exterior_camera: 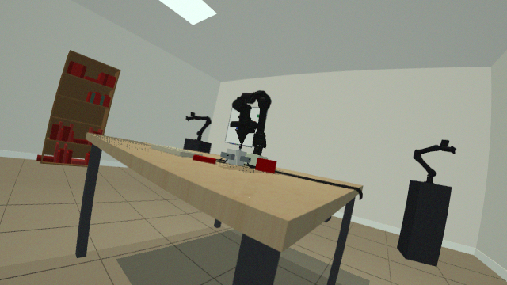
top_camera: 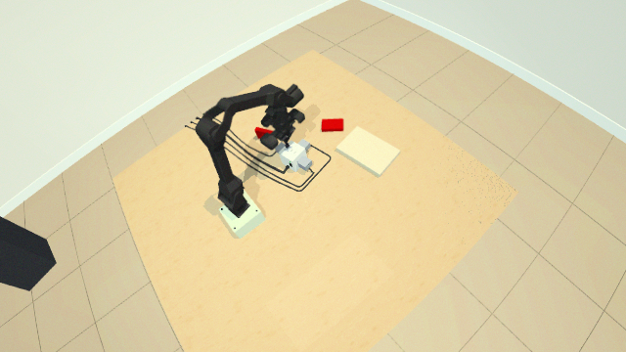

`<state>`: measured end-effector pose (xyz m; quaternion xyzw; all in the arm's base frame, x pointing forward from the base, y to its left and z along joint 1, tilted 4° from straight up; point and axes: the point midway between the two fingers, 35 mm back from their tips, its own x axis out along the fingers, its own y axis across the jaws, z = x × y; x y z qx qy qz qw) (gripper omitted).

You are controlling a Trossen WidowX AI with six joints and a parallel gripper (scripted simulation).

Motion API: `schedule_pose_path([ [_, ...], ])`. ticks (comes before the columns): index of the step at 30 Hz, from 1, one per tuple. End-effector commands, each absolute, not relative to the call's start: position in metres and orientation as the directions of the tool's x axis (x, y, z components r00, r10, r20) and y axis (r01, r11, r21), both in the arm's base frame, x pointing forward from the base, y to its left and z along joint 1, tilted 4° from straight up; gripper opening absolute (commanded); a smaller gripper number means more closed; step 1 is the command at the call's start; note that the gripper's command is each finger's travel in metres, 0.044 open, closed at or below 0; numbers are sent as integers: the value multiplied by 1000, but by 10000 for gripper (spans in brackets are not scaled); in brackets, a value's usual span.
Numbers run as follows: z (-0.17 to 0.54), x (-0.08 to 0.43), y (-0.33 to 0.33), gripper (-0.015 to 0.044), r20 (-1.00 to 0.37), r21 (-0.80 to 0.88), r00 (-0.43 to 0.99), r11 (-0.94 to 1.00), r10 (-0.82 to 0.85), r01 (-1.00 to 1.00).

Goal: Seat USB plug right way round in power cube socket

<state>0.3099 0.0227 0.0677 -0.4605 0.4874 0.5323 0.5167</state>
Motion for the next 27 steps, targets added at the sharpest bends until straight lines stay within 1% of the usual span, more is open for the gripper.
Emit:
schedule_pose_path([
  [1, 67, 310, 24, 0, -993, 42, -41, 4, 108, -999],
  [27, 64, 310, 24, 0, -993, 42, -41, 4, 108, -999],
])
